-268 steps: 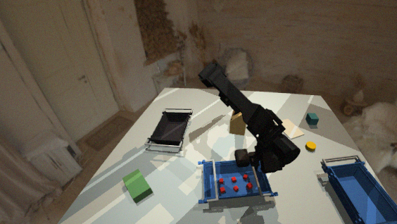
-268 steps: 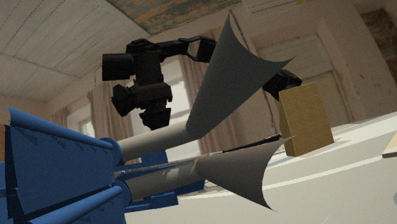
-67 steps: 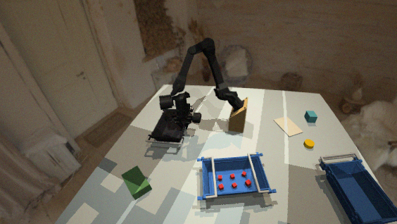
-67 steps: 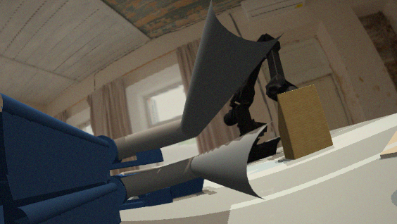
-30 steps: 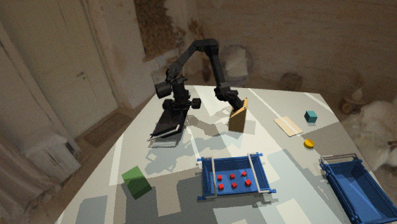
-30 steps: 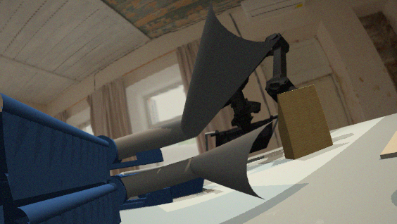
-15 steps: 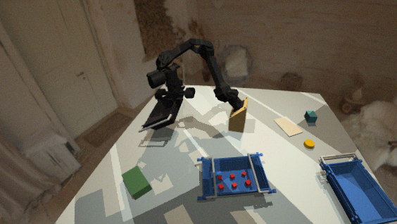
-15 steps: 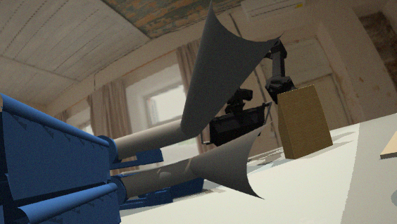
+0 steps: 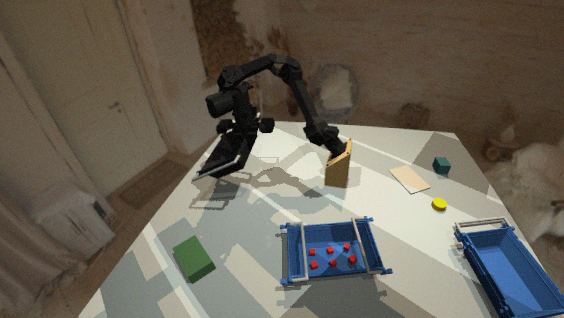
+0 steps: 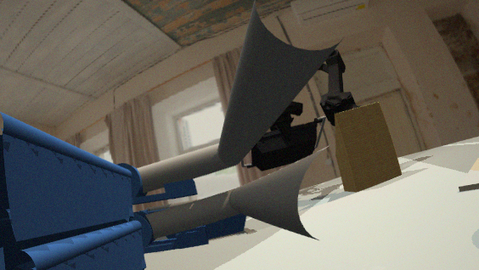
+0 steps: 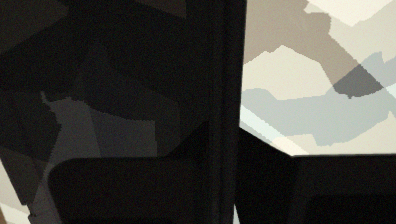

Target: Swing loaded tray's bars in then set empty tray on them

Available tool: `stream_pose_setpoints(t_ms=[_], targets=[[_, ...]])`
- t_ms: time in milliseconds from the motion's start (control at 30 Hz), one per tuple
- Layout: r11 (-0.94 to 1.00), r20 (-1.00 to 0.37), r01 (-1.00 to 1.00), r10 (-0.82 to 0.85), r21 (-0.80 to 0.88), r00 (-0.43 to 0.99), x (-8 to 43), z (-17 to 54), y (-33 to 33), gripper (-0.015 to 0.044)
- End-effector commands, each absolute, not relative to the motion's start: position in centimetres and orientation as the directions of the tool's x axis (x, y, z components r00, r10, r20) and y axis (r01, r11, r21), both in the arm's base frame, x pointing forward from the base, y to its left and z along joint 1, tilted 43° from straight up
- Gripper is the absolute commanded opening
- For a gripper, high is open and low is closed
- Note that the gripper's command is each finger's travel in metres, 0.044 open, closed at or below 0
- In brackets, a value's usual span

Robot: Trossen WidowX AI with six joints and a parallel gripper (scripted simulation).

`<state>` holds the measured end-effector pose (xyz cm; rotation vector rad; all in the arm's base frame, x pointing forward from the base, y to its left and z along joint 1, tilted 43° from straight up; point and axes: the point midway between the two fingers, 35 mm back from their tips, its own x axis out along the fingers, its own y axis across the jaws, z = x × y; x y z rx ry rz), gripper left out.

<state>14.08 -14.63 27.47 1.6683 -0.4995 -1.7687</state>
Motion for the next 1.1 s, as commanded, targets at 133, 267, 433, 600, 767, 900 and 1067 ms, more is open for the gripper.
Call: stream_pose_setpoints(t_ms=[133, 267, 433, 600, 767, 900, 1067], targets=[[-0.708, -0.724, 0.185, -0.689, 0.682, 0.03, 14.2, 28.0, -14.7, 0.0], [-0.708, -0.724, 0.185, -0.689, 0.682, 0.03, 14.2, 28.0, -14.7, 0.0], [-0.708, -0.724, 0.185, -0.689, 0.682, 0.03, 14.2, 28.0, -14.7, 0.0], [-0.706, -0.727, 0.21, -0.686, 0.676, 0.031, 14.7, 27.9, -14.6, 0.0], [-0.698, -0.737, 0.293, -0.675, 0.654, 0.036, 16.4, 27.3, -14.2, 0.0], [-0.686, -0.744, 0.358, -0.667, 0.634, 0.038, 17.7, 26.8, -13.8, 0.0], [-0.665, -0.752, 0.437, -0.658, 0.606, 0.041, 19.3, 26.2, -13.2, 0.0]])
